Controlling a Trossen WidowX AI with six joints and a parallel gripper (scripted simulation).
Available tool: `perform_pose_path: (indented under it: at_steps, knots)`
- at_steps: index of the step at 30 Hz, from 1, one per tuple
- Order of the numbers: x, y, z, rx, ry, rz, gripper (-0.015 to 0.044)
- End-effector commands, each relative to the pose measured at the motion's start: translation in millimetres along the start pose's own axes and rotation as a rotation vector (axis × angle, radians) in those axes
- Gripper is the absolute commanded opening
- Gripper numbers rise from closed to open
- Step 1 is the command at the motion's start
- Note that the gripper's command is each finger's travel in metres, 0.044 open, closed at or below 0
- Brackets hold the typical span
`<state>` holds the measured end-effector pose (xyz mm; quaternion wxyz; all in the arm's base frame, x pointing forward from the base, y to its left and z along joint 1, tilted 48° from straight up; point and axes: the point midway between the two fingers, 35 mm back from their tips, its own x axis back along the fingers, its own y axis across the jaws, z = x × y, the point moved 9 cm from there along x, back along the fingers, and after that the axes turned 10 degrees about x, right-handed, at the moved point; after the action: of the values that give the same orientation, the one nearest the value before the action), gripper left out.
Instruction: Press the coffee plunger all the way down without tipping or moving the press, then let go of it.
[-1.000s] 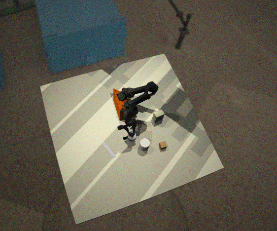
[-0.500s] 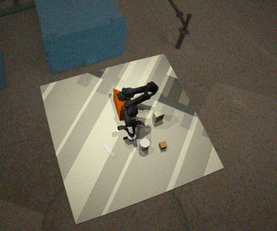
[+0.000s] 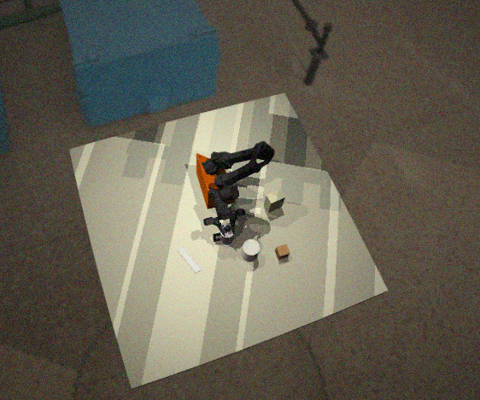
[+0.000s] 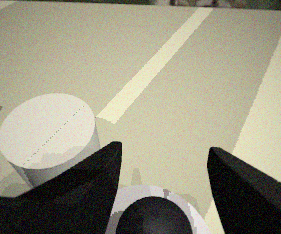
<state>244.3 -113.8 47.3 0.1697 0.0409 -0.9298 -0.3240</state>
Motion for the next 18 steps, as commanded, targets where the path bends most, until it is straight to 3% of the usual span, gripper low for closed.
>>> perform_pose_path:
  at_steps: [1,8,18]
  knots:
    - [0,0,0,-0.001,0.0,0.004,0.0271]
    - [0,0,0,-0.001,0.0,0.004,0.044]
    - [23,-3,-25,0.009,0.017,0.009,0.044]
